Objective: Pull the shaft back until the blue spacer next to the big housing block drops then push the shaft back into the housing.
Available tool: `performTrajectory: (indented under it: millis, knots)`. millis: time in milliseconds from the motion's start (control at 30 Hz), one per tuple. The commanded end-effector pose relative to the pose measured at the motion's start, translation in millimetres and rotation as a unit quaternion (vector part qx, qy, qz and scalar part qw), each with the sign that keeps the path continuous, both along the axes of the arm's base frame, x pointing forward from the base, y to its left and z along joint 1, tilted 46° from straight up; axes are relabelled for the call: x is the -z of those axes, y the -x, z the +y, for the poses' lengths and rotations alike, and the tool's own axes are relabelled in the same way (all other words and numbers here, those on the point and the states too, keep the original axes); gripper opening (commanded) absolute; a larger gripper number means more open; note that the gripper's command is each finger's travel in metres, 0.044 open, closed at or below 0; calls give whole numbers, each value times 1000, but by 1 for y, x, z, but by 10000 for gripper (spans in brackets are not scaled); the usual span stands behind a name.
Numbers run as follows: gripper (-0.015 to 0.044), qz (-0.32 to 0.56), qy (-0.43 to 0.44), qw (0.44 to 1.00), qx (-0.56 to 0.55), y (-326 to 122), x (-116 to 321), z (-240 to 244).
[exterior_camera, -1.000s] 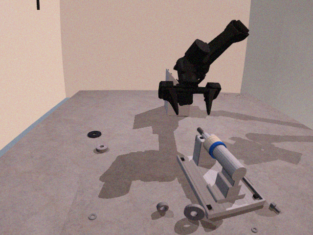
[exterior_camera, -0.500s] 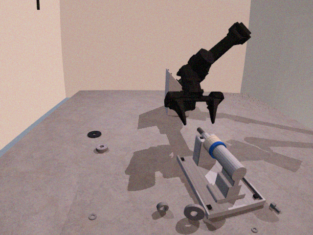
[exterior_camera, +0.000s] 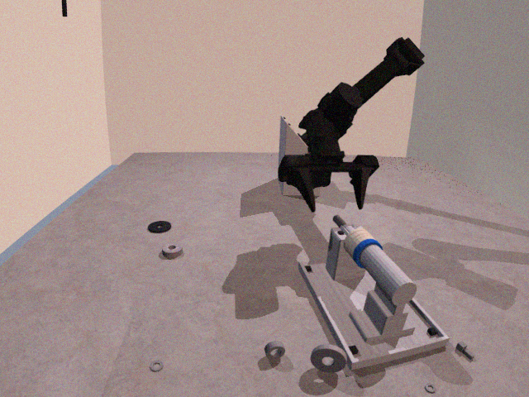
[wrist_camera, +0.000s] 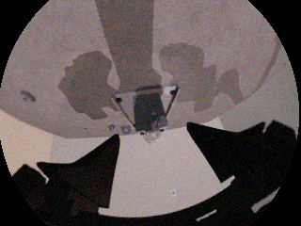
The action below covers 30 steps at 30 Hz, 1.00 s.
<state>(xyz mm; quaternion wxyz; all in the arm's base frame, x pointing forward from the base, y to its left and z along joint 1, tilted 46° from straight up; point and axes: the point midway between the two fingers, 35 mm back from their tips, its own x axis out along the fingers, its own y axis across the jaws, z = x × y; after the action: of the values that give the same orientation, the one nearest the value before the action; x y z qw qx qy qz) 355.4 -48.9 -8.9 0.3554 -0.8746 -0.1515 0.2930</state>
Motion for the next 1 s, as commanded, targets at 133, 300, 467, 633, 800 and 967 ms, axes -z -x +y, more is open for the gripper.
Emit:
performTrajectory:
  millis: [133,300,467,633,800,967]
  knots:
    - [440,-1,0,1000,-2,1,0,1]
    - [440,-1,0,1000,-2,1,0,1]
    - [440,-1,0,1000,-2,10,1,1]
    - [440,-1,0,1000,-2,10,1,1]
    - [440,-1,0,1000,-2,10,1,1]
    - [440,-1,0,1000,-2,10,1,1]
